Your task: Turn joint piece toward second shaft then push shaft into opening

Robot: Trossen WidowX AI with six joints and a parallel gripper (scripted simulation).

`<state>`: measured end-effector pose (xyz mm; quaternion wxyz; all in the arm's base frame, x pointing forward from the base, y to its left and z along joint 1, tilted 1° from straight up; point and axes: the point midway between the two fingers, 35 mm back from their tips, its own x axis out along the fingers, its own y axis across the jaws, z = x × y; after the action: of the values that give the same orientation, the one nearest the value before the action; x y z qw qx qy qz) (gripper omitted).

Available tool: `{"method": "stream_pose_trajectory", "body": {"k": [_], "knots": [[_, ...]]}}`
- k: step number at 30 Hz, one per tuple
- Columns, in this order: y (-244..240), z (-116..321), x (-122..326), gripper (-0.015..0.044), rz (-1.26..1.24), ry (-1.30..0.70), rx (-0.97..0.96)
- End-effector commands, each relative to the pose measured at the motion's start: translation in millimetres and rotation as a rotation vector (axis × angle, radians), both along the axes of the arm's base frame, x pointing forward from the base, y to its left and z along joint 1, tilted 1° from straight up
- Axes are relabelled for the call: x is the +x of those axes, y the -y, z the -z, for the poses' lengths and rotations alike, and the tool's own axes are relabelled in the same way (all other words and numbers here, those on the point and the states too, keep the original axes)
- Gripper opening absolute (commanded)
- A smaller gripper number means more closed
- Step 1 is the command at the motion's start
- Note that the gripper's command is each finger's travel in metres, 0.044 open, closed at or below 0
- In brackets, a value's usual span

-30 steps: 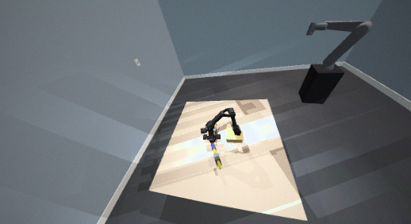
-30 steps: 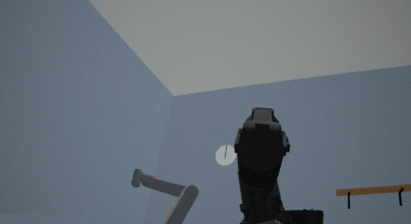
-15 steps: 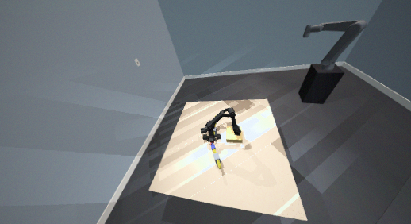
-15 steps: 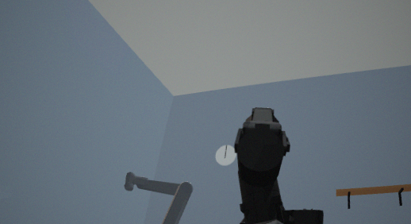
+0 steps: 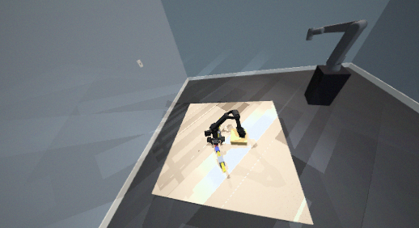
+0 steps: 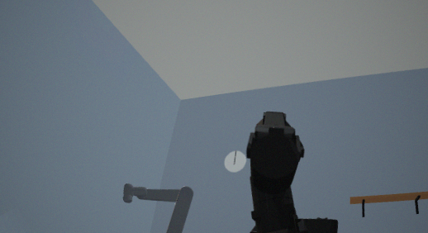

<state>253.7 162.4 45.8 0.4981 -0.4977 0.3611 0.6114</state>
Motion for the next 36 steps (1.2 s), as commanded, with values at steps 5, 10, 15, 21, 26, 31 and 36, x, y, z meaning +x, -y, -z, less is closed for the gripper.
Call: {"method": "stream_pose_trajectory", "body": {"k": [5,10,15,21,26,31,36], "knots": [[-1,-10,-1,0.044,0.016,0.033,-0.222],[-2,-24,-2,0.044,0.019,0.093,-0.377],[-3,-28,-2,0.044,0.022,0.109,-0.422],[-3,-28,-2,0.044,0.022,0.109,-0.422],[-4,-32,-1,0.044,0.067,0.102,-0.405],[-4,-46,1,0.044,0.238,0.084,-0.377],[-4,-60,2,0.044,0.408,0.063,-0.349]]}}
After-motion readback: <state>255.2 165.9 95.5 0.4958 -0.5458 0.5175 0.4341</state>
